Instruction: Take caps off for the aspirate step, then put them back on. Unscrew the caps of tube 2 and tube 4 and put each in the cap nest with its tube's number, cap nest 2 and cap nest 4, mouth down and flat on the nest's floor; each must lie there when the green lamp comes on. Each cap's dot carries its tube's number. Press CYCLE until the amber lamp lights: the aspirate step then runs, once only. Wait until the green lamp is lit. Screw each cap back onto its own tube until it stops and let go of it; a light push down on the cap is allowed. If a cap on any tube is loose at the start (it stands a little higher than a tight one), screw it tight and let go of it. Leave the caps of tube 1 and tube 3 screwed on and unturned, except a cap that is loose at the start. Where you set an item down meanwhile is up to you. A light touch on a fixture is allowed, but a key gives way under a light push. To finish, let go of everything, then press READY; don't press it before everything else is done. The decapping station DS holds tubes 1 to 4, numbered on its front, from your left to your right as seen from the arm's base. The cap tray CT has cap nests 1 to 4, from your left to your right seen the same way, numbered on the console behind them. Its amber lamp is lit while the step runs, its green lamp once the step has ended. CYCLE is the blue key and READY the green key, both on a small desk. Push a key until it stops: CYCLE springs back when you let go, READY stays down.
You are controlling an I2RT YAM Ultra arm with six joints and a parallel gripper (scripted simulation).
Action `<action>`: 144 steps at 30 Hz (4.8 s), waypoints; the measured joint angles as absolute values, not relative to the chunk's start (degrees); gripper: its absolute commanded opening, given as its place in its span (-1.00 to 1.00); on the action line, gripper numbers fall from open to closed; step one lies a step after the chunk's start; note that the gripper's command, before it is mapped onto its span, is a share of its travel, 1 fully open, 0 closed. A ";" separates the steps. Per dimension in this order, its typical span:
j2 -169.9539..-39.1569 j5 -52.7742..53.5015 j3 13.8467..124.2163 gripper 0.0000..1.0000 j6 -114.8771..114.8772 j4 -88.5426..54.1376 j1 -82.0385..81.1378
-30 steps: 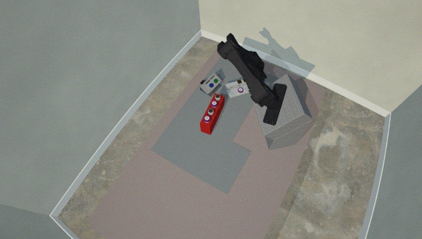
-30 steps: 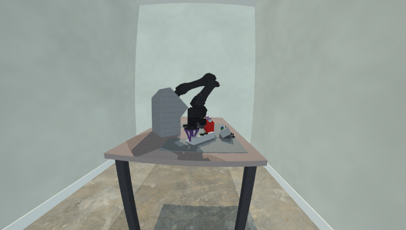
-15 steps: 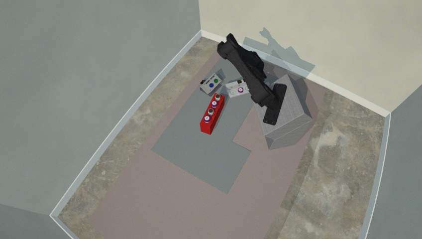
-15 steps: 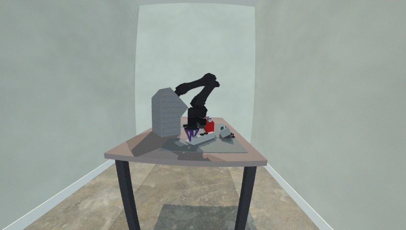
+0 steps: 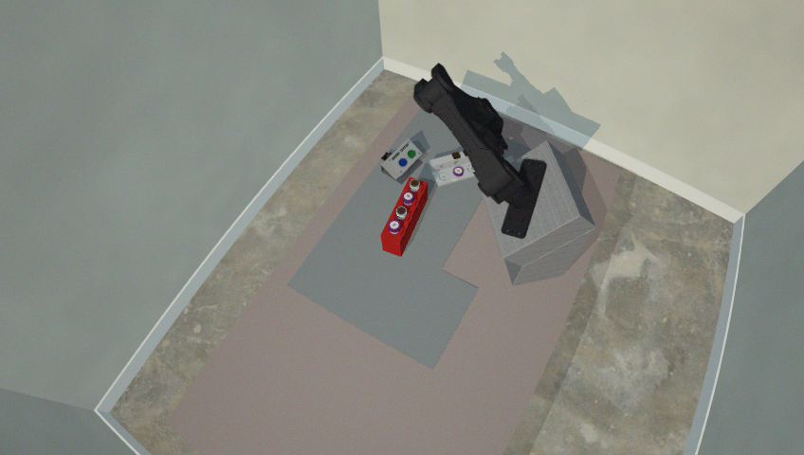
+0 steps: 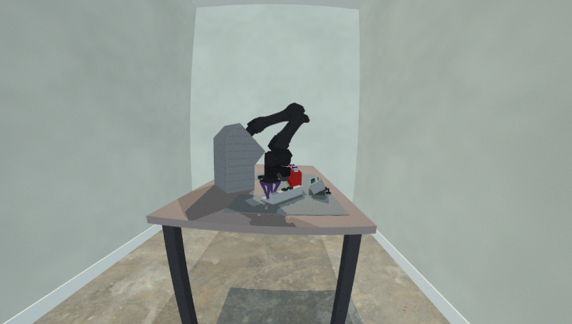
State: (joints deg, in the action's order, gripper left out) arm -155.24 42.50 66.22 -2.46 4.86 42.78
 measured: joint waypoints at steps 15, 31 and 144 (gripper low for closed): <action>-155.72 42.48 66.00 -0.06 -2.66 6.96 41.30; -150.10 42.81 63.51 -0.06 2.44 0.49 45.21; -127.74 42.98 59.94 -1.00 32.51 -20.27 45.69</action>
State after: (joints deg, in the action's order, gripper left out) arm -127.74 42.98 59.94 32.51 -20.27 45.69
